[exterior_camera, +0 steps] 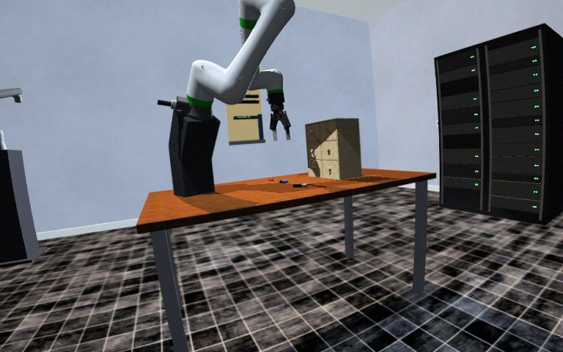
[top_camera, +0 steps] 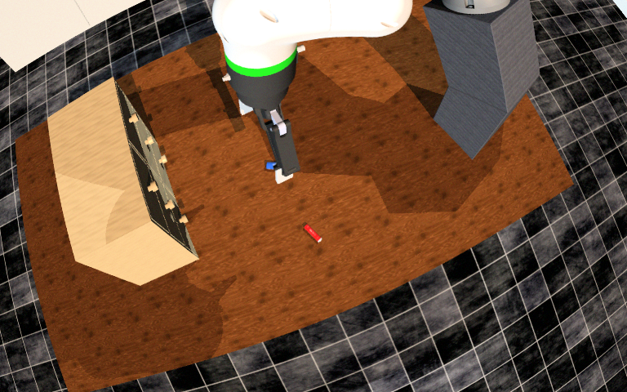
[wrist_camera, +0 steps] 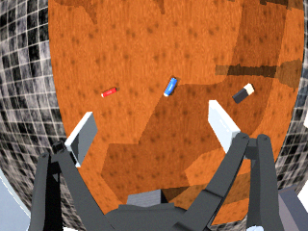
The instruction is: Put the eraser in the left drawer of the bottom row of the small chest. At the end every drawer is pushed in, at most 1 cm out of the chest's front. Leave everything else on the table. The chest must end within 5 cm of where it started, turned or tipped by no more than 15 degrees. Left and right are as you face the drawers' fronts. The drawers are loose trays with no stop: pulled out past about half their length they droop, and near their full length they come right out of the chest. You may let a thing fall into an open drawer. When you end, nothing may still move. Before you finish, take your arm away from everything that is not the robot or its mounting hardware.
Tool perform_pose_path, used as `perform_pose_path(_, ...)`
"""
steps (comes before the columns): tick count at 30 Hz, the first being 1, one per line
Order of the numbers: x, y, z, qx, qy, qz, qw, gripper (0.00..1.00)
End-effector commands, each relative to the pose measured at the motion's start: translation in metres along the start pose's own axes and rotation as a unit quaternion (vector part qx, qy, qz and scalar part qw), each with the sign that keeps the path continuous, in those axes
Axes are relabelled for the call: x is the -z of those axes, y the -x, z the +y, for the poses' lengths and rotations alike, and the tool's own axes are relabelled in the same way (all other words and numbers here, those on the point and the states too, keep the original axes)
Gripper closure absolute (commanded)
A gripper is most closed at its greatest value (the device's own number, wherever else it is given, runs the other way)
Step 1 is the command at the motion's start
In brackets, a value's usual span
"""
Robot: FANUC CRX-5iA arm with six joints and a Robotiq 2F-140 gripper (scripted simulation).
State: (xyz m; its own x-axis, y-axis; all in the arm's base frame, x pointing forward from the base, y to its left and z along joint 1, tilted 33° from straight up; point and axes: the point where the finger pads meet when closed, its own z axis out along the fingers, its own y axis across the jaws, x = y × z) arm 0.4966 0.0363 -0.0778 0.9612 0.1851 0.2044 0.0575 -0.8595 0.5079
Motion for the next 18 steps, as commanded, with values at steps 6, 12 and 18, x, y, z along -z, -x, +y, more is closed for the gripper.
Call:
perform_pose_path(6,-0.020,-0.018,0.006,-0.013,0.018,0.091,0.996,0.00)
perform_pose_path(12,-0.028,-0.024,0.006,-0.013,0.018,0.118,0.993,0.00)
perform_pose_path(18,-0.040,-0.034,0.006,-0.012,0.019,0.160,0.987,0.00)
